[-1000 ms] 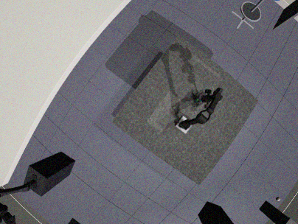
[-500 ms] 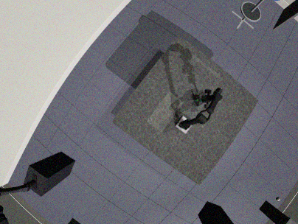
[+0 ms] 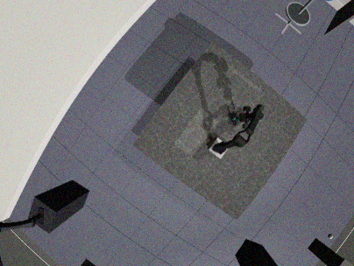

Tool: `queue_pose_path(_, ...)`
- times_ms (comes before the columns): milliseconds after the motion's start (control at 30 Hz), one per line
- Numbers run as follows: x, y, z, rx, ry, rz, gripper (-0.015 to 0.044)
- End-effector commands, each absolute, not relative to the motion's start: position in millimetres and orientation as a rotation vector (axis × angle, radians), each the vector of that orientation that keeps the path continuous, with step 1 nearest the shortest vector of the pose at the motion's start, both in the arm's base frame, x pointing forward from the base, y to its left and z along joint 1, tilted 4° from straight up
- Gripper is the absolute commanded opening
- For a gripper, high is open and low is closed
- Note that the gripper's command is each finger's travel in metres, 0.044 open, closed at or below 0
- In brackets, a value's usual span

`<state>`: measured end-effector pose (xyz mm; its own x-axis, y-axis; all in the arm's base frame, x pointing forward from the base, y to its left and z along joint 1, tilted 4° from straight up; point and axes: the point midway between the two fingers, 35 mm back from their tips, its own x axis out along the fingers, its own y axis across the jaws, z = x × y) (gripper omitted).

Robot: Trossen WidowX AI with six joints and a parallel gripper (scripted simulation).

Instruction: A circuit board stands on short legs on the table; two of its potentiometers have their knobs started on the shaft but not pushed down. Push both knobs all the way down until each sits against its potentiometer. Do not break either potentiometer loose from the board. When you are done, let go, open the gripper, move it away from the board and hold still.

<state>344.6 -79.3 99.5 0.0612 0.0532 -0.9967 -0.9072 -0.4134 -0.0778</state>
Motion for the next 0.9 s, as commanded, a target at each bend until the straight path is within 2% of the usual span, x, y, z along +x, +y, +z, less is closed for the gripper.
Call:
queue_pose_path(0,343.5,-79.6,97.1,-1.517,0.899,1.481,0.0000)
queue_pose_path(867,343.6,-79.4,93.8,-1.517,0.899,1.481,0.0000)
